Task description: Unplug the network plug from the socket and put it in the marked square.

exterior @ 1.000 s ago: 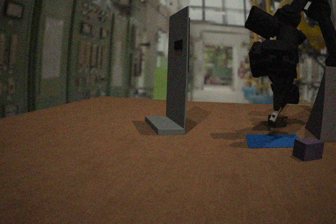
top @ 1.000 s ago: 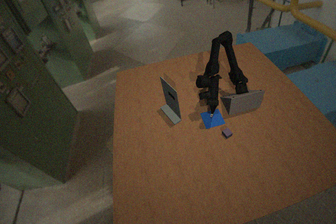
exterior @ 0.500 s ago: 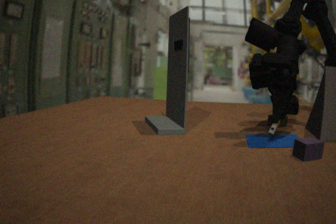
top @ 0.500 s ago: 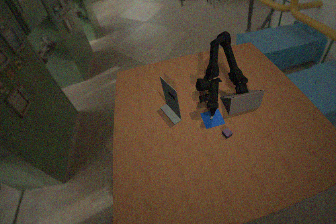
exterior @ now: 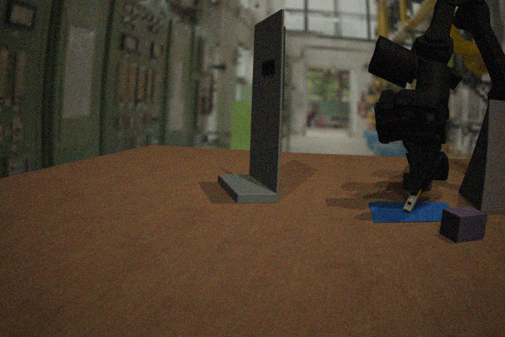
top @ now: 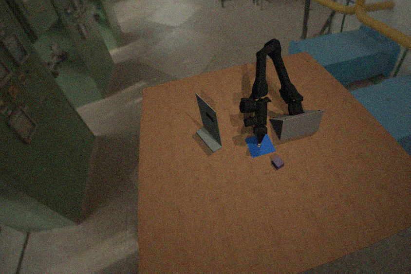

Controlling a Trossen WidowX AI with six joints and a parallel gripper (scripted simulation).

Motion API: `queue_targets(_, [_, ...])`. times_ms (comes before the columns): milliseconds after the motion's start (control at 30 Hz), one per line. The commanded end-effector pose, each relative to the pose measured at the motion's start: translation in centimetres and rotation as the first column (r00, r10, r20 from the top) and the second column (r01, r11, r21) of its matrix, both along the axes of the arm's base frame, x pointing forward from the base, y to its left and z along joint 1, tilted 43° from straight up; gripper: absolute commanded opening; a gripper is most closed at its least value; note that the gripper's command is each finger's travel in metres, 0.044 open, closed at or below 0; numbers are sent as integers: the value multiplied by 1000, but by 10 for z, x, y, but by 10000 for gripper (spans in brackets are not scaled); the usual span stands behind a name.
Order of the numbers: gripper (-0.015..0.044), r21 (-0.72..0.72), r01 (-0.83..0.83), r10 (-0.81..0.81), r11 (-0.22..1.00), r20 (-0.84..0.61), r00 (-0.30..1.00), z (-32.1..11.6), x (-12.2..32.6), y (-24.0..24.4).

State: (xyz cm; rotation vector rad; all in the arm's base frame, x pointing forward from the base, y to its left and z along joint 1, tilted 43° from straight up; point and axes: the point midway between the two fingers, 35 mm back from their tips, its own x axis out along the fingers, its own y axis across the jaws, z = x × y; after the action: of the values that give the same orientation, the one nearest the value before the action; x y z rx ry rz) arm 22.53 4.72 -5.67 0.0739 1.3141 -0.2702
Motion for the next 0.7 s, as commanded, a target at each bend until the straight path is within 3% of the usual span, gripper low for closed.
queue_targets(0, [0, 1, -2, 2, 1000, -5, 1000, -2, 0, -2])
queue_targets(233, [0, 0, 0, 0, 1000, 0, 1000, 0, 0, -1])
queue_targets(433, [156, 0, 0, 0, 1000, 0, 1000, 0, 0, -1])
queue_targets(667, [156, 0, 0, 0, 1000, -1, 1000, 1, 0, 0])
